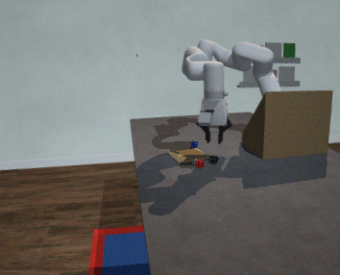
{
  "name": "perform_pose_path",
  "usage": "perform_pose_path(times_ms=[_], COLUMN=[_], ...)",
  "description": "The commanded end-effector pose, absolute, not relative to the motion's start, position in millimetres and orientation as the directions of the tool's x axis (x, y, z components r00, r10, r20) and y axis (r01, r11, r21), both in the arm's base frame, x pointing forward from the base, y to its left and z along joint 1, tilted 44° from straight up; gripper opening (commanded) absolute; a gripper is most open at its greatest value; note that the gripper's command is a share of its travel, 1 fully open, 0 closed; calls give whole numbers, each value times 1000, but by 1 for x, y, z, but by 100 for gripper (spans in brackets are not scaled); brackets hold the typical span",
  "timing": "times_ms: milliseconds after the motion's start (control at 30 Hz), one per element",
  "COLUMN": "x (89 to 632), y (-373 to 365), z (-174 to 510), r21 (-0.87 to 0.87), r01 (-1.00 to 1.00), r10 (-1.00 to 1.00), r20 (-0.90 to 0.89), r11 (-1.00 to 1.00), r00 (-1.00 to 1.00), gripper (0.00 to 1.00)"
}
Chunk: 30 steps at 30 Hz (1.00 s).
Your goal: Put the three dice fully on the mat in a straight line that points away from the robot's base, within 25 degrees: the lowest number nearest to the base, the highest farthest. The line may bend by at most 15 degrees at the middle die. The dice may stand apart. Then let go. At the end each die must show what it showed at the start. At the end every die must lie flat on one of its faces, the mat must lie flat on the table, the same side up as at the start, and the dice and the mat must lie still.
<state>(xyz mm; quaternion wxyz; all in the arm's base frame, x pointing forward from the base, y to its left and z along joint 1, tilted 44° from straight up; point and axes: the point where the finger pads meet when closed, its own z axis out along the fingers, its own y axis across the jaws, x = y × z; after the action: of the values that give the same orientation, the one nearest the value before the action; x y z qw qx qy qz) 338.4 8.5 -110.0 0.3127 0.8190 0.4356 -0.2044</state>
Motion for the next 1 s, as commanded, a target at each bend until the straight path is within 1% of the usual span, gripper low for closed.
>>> perform_pose_path(times_ms=[0,967], x=[339,338], y=[10,-6], z=[-109,-127], r21=[335,335], r01=[842,842], r10=[589,589], r20=[-604,-604], r11=[-424,-424], r00=[537,537], gripper=[42,42])
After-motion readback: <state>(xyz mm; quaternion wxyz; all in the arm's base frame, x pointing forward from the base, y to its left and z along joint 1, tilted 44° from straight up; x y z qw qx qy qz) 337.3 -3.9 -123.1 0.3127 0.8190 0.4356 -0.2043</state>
